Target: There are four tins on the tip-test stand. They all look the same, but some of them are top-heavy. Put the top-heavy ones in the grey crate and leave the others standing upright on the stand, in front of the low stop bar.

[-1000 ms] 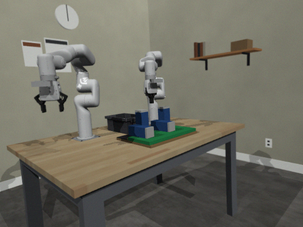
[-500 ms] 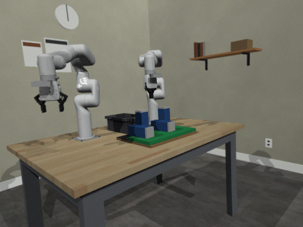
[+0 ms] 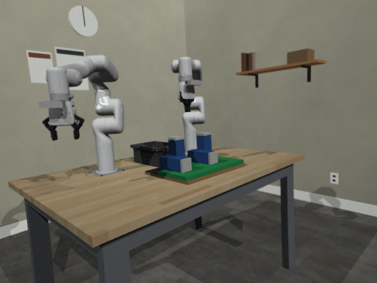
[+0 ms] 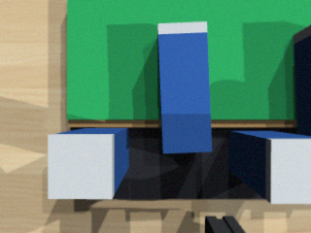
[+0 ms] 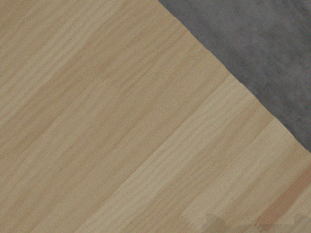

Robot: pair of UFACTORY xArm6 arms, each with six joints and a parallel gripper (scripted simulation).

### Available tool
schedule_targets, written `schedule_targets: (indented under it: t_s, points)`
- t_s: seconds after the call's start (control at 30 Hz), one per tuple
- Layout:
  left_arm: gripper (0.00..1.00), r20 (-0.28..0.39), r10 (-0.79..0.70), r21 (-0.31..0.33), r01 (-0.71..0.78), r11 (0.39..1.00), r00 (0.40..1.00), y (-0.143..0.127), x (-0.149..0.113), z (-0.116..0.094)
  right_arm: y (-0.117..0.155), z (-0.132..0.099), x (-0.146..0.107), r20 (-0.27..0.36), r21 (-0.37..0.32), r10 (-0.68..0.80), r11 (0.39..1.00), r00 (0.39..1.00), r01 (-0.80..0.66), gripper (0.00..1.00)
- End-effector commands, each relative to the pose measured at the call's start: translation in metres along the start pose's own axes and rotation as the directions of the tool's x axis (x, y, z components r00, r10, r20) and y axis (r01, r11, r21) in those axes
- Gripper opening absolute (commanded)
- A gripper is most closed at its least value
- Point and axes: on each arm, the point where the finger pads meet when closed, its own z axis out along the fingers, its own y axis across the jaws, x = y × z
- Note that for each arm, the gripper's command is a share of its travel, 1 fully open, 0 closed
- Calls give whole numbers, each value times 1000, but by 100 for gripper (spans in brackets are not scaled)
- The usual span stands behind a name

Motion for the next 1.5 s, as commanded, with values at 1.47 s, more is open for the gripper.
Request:
schedule_targets:
  t_s: [1.47]
  points:
    - [0,0,0,0,0,1000,1000,-109,-52,-6,0,-2,1,-4,0,0,1000,1000,0,100]
